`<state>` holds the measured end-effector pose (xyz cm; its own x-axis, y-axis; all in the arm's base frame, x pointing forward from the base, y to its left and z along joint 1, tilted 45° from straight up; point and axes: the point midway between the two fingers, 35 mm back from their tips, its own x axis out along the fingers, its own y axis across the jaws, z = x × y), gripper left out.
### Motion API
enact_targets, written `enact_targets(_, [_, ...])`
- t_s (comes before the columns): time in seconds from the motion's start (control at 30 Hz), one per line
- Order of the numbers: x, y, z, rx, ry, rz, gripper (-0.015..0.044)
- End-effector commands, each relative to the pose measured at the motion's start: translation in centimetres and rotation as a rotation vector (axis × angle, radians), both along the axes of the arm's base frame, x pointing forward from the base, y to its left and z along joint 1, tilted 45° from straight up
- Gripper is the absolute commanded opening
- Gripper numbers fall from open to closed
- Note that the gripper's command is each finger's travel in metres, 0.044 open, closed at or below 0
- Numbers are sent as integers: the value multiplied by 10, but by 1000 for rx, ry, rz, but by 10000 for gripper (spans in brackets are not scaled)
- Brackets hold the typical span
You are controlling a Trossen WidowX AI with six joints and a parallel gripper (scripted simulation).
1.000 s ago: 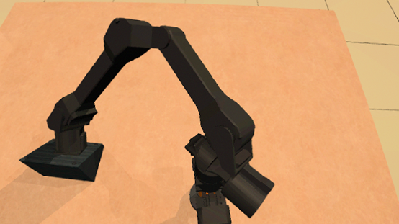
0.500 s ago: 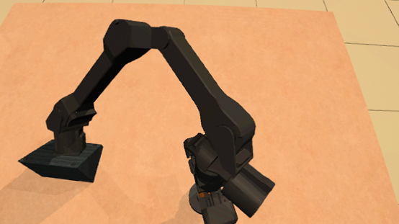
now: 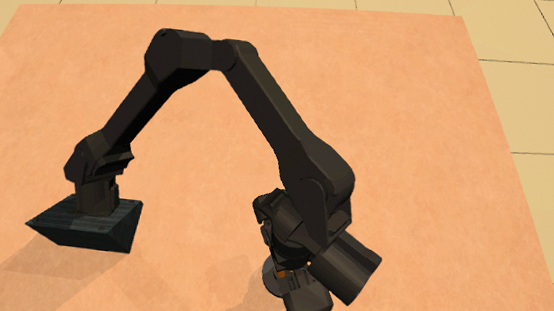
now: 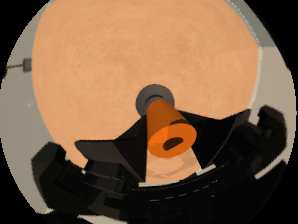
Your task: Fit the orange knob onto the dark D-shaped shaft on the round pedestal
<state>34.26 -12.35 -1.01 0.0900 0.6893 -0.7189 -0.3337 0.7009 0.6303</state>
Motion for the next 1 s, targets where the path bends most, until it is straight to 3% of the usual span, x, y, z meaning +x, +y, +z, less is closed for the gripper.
enact_targets(0.0, [-1, -1, 1, -2, -6, 1, 0])
enact_targets(0.97, [-1, 2, 0, -2, -6, 1, 0])
